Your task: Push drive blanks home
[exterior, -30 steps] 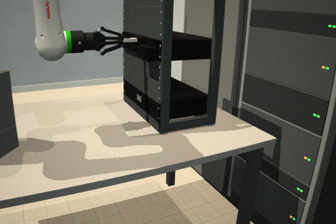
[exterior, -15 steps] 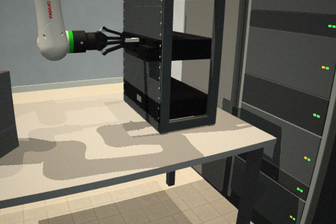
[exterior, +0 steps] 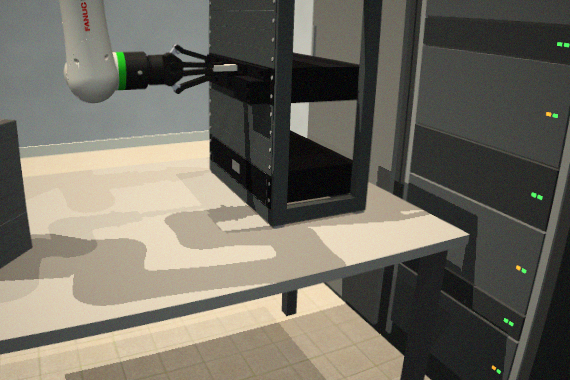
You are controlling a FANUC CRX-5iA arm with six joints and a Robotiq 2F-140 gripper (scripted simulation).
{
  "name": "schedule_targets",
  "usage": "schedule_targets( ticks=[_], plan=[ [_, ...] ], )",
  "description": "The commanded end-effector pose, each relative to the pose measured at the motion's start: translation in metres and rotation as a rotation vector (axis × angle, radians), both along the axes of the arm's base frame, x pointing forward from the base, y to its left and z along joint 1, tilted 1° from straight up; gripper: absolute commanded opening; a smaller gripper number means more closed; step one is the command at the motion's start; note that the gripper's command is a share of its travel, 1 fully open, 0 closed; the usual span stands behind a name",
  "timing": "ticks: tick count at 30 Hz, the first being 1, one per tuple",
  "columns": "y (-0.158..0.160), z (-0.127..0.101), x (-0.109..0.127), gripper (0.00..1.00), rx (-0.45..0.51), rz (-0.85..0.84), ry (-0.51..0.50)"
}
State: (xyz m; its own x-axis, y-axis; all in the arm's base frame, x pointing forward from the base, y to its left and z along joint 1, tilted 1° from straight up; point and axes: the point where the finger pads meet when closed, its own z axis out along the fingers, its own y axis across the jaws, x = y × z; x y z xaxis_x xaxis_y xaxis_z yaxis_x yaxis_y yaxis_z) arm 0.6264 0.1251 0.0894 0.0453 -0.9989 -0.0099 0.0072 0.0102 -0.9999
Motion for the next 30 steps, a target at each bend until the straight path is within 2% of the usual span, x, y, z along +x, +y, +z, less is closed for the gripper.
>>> schedule_targets(
  ticks=[1, 30],
  plan=[
    [0.0003, 0.0002, 0.0002, 0.00, 0.000, 0.001, 0.000],
    [0.0007, 0.0003, 0.0062, 0.00, 0.000, 0.001, 0.000]
  ],
)
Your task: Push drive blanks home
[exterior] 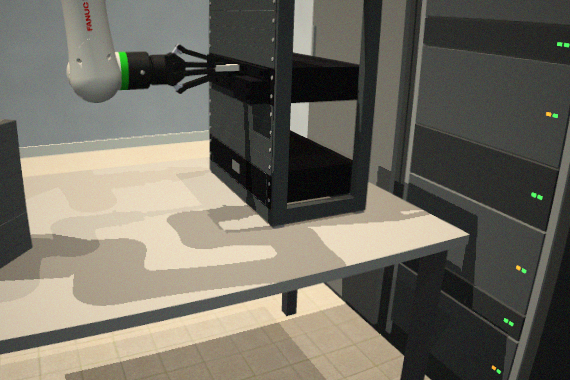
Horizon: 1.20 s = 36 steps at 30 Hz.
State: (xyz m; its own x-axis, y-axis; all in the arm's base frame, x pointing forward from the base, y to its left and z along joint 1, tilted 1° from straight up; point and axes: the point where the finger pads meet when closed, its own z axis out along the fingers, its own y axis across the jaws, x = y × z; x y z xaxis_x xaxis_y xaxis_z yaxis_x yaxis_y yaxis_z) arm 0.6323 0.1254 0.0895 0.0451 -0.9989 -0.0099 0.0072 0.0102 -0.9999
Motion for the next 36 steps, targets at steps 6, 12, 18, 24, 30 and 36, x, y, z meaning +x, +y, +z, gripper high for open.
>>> schedule_targets(
  ticks=[6, 12, 18, 24, 30, 36],
  plan=[
    [0.0004, 0.0002, 0.0004, 0.00, 0.000, 0.001, 0.000],
    [0.0006, 0.0003, 0.0031, 0.00, 0.000, 0.001, 0.000],
    [0.0006, 0.0003, 0.0034, 0.00, 0.000, 0.001, 0.000],
    [0.0006, 0.0003, 0.0035, 0.00, 0.000, 0.001, 0.000],
    [0.0007, 0.0003, 0.0056, 0.00, 0.000, 0.001, 0.000],
    [0.0007, 0.0003, 0.0056, 0.00, 0.000, 0.001, 0.000]
  ],
)
